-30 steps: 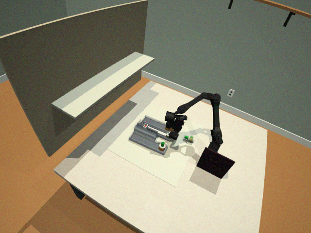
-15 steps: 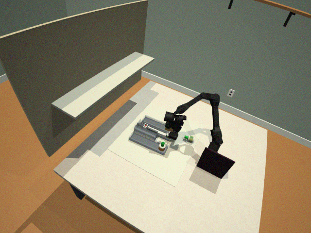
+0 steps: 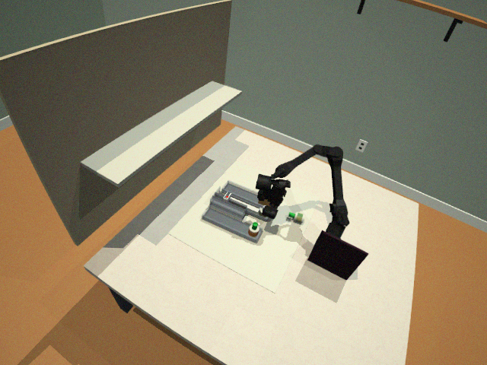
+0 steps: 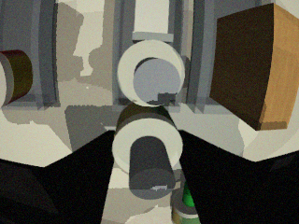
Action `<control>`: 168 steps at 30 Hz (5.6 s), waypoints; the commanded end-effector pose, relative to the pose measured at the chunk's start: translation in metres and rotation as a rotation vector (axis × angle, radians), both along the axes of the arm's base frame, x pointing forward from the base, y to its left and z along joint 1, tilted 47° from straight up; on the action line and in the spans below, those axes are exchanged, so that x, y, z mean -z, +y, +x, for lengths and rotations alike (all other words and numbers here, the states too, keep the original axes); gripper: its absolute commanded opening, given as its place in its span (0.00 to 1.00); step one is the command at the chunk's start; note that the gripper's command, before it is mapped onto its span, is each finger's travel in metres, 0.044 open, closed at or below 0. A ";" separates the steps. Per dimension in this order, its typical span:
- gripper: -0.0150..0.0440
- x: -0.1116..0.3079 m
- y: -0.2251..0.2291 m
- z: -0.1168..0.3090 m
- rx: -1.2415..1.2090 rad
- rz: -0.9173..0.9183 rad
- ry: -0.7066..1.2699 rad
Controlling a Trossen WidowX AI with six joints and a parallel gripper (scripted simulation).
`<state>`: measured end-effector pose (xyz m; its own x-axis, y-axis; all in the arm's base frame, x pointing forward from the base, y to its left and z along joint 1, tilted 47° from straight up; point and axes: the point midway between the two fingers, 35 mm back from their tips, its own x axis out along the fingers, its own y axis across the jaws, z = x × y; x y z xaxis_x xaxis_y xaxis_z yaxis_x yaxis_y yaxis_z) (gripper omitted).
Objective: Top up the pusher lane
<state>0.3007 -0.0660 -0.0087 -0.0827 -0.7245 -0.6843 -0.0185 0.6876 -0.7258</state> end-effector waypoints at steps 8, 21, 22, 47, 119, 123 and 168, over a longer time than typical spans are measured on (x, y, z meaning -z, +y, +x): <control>0.25 -0.003 -0.001 0.012 -0.004 -0.005 -0.023; 0.25 -0.003 -0.001 0.018 -0.004 -0.005 -0.023; 0.25 -0.003 -0.001 0.019 -0.004 -0.005 -0.023; 0.25 -0.005 -0.001 0.031 -0.004 -0.005 -0.024; 0.25 -0.005 0.000 0.045 -0.004 -0.005 -0.025; 0.25 -0.005 0.000 0.045 -0.004 -0.005 -0.025; 0.25 0.005 -0.011 0.043 -0.004 -0.005 -0.025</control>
<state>0.3400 -0.0757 -0.0148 -0.0765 -0.7223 -0.6874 -0.0114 0.6900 -0.7237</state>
